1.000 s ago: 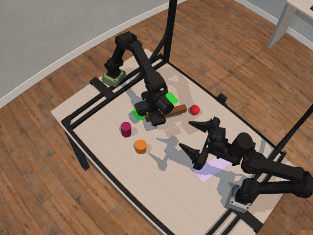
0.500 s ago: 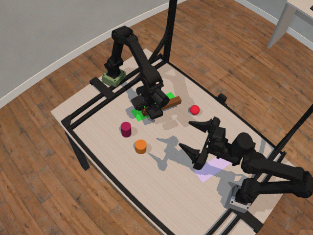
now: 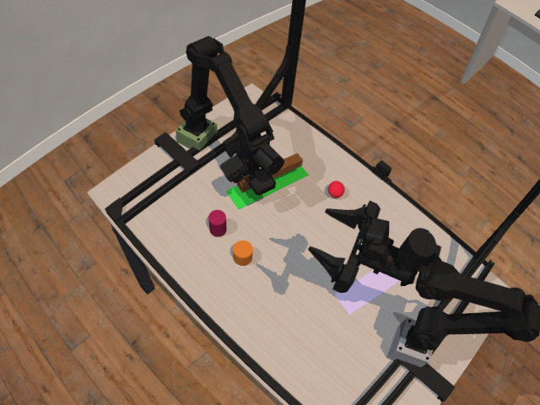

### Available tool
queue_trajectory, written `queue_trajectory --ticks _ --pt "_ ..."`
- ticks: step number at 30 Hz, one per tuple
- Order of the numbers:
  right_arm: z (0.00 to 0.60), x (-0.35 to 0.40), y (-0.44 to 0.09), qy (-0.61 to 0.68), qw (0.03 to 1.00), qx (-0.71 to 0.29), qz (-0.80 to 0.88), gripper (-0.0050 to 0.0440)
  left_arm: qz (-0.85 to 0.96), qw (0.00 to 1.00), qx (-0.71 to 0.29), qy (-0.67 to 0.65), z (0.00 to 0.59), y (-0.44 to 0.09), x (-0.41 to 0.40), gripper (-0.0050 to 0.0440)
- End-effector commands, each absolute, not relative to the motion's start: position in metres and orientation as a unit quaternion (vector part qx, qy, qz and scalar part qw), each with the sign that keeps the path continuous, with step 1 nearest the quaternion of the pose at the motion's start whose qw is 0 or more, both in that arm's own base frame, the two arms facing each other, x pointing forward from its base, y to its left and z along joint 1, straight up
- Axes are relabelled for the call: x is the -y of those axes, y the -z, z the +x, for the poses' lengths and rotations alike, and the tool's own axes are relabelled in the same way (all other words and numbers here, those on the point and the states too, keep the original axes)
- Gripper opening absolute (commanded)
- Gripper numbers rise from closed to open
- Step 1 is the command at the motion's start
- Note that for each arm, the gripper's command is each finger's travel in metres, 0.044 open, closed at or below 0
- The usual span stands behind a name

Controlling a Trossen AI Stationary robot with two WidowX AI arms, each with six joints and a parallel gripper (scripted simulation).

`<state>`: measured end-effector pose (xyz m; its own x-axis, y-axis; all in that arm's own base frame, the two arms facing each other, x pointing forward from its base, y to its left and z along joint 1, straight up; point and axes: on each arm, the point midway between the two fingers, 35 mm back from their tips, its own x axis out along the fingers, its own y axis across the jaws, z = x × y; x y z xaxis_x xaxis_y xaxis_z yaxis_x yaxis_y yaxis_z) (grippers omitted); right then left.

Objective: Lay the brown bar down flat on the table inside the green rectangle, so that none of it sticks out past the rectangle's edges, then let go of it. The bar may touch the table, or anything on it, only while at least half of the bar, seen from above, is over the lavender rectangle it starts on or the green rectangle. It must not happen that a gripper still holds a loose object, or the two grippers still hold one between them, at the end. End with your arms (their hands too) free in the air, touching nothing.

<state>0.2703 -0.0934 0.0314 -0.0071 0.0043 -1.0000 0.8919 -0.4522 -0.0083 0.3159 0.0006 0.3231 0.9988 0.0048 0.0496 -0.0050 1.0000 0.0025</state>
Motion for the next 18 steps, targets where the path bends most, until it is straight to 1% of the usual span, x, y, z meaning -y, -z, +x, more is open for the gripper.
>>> queue_trajectory --ticks 1,5,11,17,18 --pt "0.266 0.091 -0.032 0.6 0.375 -0.375 0.6 0.0 0.0 1.0 0.025 0.0 0.316 -0.323 0.0 0.044" --pt "0.266 0.091 -0.028 0.599 0.375 -0.375 0.599 0.0 0.0 1.0 0.025 0.0 0.316 -0.323 0.0 0.044" --pt "0.266 0.091 0.01 0.598 0.378 -0.378 0.598 0.0 0.0 1.0 0.025 0.0 0.316 -0.323 0.0 0.044" --pt "0.266 0.091 0.011 0.597 0.378 -0.378 0.597 0.0 0.0 1.0 0.025 0.0 0.316 -0.323 0.0 0.044" --pt "0.266 0.091 0.011 0.597 0.378 -0.378 0.597 0.0024 0.0 1.0 0.025 0.0 0.316 -0.323 0.0 0.044"
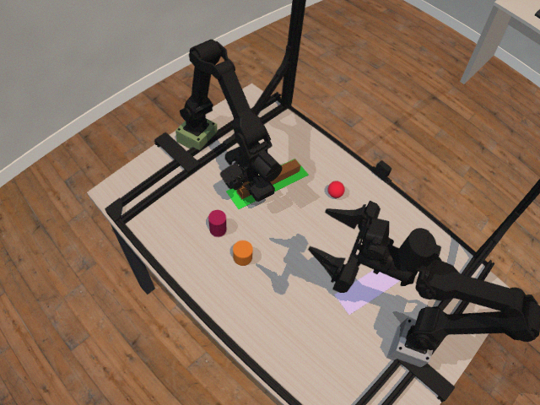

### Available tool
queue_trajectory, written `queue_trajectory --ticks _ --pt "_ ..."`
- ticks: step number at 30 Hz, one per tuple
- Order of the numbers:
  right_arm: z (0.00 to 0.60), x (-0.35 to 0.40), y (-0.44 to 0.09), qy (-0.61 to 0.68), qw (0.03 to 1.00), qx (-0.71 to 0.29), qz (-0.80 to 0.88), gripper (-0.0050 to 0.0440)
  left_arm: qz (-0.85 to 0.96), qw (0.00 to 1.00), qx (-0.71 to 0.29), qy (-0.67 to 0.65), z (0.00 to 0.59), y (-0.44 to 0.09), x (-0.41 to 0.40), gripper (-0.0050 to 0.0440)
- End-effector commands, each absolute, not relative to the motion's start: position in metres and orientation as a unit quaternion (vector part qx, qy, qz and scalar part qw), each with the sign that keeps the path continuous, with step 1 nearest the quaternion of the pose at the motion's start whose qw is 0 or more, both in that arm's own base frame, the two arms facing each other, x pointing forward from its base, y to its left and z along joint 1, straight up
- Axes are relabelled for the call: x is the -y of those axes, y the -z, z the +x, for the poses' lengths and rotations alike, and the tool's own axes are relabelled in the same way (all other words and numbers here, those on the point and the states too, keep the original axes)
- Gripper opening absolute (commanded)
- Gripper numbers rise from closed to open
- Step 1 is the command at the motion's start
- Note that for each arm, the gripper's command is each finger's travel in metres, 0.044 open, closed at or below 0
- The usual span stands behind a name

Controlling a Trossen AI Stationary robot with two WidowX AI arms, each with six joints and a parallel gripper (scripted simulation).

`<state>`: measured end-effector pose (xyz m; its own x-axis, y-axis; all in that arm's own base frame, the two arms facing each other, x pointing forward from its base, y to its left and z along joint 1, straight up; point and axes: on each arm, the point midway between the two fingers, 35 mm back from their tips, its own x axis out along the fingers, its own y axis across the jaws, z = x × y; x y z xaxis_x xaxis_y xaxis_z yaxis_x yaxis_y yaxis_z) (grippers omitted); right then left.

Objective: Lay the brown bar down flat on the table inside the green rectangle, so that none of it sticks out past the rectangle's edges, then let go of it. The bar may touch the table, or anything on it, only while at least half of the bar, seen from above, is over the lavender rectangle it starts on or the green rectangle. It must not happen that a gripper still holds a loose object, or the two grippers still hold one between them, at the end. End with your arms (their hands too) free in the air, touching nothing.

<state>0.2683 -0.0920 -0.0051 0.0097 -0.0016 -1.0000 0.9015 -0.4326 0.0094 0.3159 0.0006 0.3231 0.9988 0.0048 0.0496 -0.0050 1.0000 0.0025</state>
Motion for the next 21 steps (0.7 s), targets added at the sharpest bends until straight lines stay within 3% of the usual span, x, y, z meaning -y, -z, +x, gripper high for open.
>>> queue_trajectory --ticks 1,11,13,19,21 --pt "0.266 0.0913 0.011 0.597 0.378 -0.378 0.597 0.0048 0.0 1.0 0.025 0.0 0.3157 -0.3228 0.0 0.044" --pt "0.266 0.0913 0.011 0.597 0.378 -0.378 0.597 0.0288 0.0 1.0 0.025 0.0 0.3157 -0.3228 0.0 0.044" --pt "0.266 0.0913 0.011 0.597 0.378 -0.378 0.597 0.0288 0.0 1.0 0.025 0.0 0.3157 -0.3228 0.0 0.044" --pt "0.266 0.0913 0.011 0.597 0.378 -0.378 0.597 0.0432 0.0 1.0 0.025 0.0 0.3157 -0.3228 0.0 0.044" --pt "0.266 0.0913 0.011 0.597 0.378 -0.378 0.597 0.044 0.0 1.0 0.025 0.0 0.3157 -0.3228 0.0 0.044"
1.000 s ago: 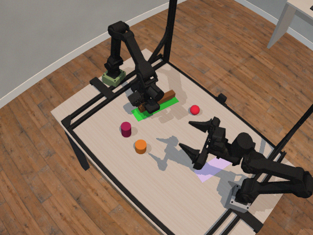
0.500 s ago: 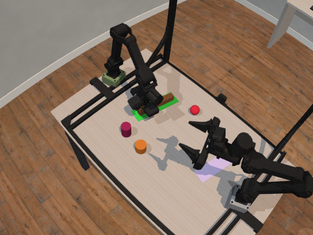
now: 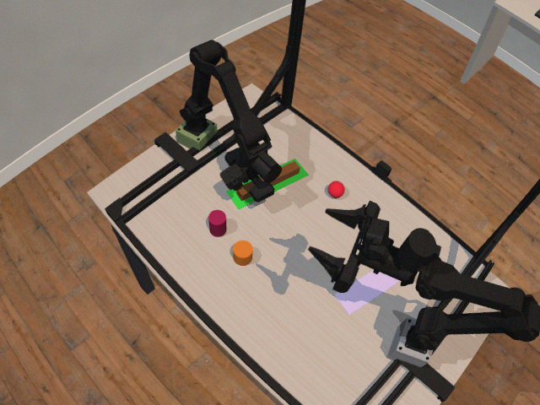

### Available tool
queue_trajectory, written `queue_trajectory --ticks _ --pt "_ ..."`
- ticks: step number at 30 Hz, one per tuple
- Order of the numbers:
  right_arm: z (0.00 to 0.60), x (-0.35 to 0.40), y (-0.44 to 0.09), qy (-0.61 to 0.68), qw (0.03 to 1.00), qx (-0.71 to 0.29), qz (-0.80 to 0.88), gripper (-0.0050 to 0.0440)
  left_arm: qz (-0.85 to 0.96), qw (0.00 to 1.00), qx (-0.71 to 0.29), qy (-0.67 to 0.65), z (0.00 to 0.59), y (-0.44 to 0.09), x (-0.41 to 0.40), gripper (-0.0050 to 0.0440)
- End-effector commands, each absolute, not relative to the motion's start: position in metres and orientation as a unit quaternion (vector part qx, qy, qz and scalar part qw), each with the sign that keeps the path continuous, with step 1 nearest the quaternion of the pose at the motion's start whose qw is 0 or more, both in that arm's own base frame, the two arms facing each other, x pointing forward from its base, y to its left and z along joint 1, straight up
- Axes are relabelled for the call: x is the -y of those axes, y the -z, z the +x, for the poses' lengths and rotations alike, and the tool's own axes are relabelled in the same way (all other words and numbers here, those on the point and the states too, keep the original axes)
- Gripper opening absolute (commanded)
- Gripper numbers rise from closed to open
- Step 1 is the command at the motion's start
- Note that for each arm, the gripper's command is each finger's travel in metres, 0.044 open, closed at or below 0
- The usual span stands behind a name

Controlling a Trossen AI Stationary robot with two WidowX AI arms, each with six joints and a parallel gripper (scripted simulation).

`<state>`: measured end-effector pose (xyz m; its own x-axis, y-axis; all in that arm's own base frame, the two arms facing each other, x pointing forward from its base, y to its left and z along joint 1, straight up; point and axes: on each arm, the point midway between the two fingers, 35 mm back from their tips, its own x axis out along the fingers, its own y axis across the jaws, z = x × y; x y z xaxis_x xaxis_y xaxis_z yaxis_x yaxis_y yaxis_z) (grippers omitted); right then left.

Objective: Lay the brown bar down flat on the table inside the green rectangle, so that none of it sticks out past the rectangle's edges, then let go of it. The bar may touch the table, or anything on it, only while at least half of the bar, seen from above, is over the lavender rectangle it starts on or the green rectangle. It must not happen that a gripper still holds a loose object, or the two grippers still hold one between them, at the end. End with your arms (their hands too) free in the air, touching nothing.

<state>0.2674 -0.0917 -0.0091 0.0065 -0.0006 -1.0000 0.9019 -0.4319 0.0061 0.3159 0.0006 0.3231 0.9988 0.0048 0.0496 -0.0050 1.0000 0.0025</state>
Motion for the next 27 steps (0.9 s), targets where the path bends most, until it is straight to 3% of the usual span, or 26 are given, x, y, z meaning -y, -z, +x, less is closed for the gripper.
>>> queue_trajectory --ticks 1,18,22,26,27 --pt "0.266 0.091 0.011 0.597 0.378 -0.378 0.597 0.044 0.0 1.0 0.025 0.0 0.316 -0.323 0.0 0.044" --pt "0.266 0.091 -0.02 0.597 0.378 -0.378 0.597 0.044 0.0 1.0 0.025 0.0 0.316 -0.323 0.0 0.044" --pt "0.294 0.086 -0.046 0.507 0.503 -0.389 0.582 0.044 0.0 1.0 0.025 0.0 0.316 -0.323 0.0 0.044" --pt "0.307 0.081 -0.065 0.474 0.544 -0.379 0.579 0.044 0.0 1.0 0.025 0.0 0.316 -0.323 0.0 0.044" --pt "0.313 0.08 -0.07 0.428 0.601 -0.378 0.559 0.044 0.0 1.0 0.025 0.0 0.316 -0.323 0.0 0.044"
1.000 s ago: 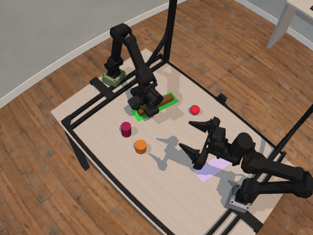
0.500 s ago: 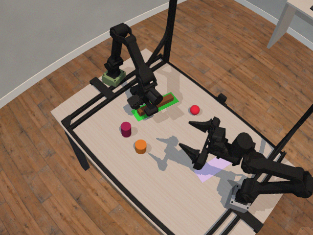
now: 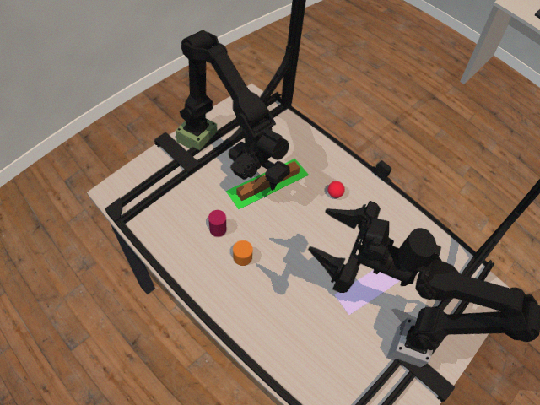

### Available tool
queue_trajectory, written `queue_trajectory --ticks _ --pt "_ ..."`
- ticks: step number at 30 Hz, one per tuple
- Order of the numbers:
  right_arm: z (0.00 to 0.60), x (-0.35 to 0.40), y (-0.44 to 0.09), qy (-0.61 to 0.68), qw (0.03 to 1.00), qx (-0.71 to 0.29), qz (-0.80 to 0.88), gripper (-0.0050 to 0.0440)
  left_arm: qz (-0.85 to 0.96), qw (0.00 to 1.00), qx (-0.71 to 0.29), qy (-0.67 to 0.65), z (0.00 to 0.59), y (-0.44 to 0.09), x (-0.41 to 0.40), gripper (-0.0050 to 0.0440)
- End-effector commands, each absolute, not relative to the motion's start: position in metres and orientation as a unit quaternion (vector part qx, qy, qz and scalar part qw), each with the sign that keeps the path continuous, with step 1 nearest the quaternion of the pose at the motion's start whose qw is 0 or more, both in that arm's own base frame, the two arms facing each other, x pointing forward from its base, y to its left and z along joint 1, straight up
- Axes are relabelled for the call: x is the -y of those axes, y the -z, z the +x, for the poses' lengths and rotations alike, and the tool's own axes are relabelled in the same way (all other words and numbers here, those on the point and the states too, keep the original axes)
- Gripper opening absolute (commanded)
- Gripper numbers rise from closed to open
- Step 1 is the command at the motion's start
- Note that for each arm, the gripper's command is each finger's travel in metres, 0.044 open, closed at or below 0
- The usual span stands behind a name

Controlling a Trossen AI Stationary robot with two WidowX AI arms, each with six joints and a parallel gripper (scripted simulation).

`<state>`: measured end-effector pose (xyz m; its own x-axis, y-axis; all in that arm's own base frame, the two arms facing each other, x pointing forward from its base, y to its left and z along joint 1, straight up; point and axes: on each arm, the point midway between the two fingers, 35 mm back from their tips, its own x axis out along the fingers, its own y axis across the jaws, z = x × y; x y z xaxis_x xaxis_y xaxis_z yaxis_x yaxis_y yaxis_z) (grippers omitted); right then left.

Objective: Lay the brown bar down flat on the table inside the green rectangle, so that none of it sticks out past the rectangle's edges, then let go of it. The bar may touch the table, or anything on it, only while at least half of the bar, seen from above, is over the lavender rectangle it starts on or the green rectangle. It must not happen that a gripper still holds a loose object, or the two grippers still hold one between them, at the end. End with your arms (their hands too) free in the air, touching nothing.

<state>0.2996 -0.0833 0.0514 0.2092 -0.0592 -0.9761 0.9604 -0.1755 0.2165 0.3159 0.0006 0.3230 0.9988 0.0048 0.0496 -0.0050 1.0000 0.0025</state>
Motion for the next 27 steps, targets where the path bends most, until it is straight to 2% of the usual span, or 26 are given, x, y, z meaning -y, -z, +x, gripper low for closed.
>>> queue_trajectory --ticks 1,12,16,18,27 --pt "0.316 0.076 -0.079 0.412 0.62 -0.374 0.554 0.044 0.0 1.0 0.025 0.0 0.316 -0.323 0.0 0.044" --pt "0.347 0.055 -0.156 0.219 0.832 -0.292 0.417 0.044 0.0 1.0 0.025 0.0 0.316 -0.323 0.0 0.044" --pt "0.35 0.049 -0.172 0.187 0.863 -0.27 0.384 0.044 0.0 1.0 0.025 0.0 0.316 -0.323 0.0 0.044" --pt "0.351 0.04 -0.2 0.136 0.909 -0.227 0.321 0.044 0.0 1.0 0.025 0.0 0.316 -0.323 0.0 0.044" --pt "0.336 0.014 -0.279 0.033 0.987 -0.078 0.138 0.044 0.0 1.0 0.025 0.0 0.316 -0.323 0.0 0.044"
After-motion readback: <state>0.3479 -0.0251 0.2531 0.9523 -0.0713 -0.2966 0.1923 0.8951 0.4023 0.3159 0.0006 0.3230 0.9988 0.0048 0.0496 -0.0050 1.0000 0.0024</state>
